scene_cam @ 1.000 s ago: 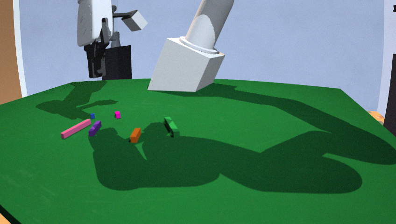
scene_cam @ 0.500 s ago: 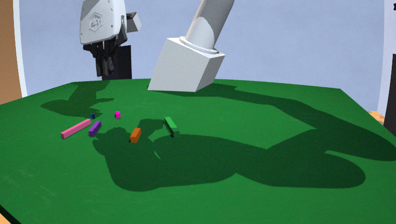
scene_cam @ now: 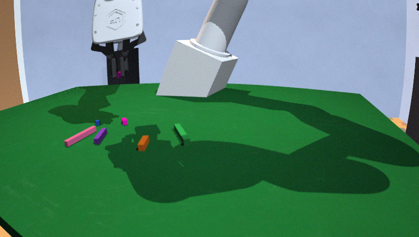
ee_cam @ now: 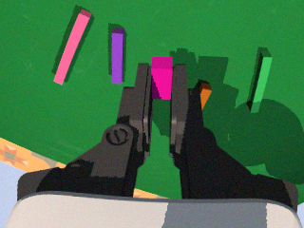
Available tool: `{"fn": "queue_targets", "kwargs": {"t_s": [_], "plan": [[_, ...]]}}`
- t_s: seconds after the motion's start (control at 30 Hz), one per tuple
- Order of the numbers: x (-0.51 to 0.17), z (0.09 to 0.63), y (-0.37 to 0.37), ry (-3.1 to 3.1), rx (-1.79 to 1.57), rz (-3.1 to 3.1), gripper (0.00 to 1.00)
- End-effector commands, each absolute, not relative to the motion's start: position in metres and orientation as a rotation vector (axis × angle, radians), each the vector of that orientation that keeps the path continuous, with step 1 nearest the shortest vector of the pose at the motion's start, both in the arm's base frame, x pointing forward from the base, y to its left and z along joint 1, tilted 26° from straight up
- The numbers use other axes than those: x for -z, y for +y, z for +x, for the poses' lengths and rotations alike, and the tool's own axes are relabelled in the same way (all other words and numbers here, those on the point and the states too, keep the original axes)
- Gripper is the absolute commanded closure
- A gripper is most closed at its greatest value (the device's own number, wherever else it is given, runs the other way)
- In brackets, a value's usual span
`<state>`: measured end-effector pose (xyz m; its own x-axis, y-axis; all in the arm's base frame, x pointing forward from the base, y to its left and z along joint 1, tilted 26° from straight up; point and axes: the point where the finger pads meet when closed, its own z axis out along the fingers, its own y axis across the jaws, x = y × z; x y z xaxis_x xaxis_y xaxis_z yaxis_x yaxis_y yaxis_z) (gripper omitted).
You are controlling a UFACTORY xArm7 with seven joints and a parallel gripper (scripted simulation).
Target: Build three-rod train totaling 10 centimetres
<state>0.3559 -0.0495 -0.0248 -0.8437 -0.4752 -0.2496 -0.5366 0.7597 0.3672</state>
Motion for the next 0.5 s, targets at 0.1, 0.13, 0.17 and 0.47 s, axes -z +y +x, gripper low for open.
{"fn": "queue_targets", "kwargs": {"t_s": [0.1,0.13,0.17,0.47], "plan": [[0.0205,0.3525,-0.0453,2.664,-0.603,-1.092,0.96],[0.0203,0.3522,-0.0451,2.656,-0.600,-1.106,0.96],[0.0201,0.3521,-0.0449,2.650,-0.598,-1.117,0.96],[0.0200,0.3518,-0.0446,2.643,-0.595,-1.130,0.96]]}}
